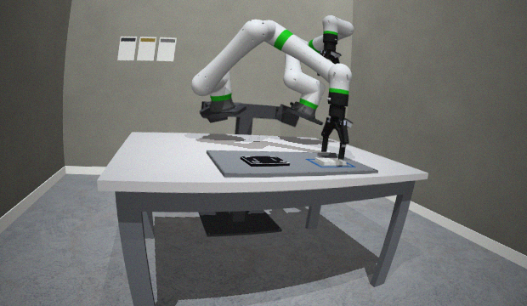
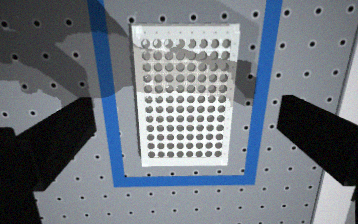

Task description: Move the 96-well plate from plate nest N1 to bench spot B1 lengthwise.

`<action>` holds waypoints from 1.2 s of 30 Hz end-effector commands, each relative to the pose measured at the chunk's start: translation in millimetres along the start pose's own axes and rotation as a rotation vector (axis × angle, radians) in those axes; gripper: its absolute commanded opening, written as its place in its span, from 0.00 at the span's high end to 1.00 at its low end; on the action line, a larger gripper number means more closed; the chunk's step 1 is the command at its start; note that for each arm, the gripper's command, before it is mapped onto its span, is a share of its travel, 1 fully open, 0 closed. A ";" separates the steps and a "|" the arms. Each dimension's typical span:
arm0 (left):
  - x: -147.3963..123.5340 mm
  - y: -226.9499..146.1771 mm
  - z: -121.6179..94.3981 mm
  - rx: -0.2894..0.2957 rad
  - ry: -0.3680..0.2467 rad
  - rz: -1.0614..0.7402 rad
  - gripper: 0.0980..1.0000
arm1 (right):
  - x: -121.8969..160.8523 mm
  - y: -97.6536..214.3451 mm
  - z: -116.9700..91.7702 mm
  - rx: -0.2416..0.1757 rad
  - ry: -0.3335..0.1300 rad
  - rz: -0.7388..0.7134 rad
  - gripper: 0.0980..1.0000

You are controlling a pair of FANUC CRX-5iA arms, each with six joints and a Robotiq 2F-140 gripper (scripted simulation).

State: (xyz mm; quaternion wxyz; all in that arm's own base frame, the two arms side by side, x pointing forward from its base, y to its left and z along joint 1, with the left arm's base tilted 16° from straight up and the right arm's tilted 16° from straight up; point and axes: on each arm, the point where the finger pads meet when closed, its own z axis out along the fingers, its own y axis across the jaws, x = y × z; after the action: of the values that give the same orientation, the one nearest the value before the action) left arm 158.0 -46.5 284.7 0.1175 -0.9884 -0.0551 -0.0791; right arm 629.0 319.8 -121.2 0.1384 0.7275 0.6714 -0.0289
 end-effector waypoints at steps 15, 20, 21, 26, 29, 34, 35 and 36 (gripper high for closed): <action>0.2 0.2 -0.4 -0.001 0.001 0.000 0.00 | 0.5 0.7 -40.1 -0.002 0.001 0.000 0.00; 0.2 0.2 -0.4 -0.001 0.001 0.000 0.00 | 0.5 0.6 -53.5 -0.002 0.001 0.000 0.00; 0.2 0.2 -0.4 -0.001 0.001 0.000 0.00 | 0.5 0.6 -55.6 -0.002 0.001 0.000 0.00; 0.2 0.2 -0.4 -0.001 0.001 0.000 0.00 | 0.5 0.6 -55.7 -0.002 0.002 0.000 0.00; 0.2 0.2 -0.4 -0.001 0.001 0.000 0.00 | 0.5 0.6 -55.7 -0.002 0.002 0.000 0.00; 0.2 0.2 -0.4 -0.001 0.001 0.000 0.00 | -6.2 0.7 -55.6 -0.002 0.001 0.000 0.00; 0.2 0.2 -0.4 -0.001 0.001 0.000 0.00 | -9.5 0.7 -55.6 -0.002 0.001 0.000 0.00; 0.2 0.2 -0.4 -0.001 0.001 0.000 0.00 | -12.8 0.7 -55.6 -0.002 0.001 0.000 0.00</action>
State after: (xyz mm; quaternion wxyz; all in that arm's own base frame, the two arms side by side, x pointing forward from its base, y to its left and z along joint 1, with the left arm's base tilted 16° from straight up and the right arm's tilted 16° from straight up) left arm 158.0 -46.5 284.7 0.1175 -0.9884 -0.0551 -0.0791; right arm 620.4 326.1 -67.5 0.1383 0.7275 0.6714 -0.0292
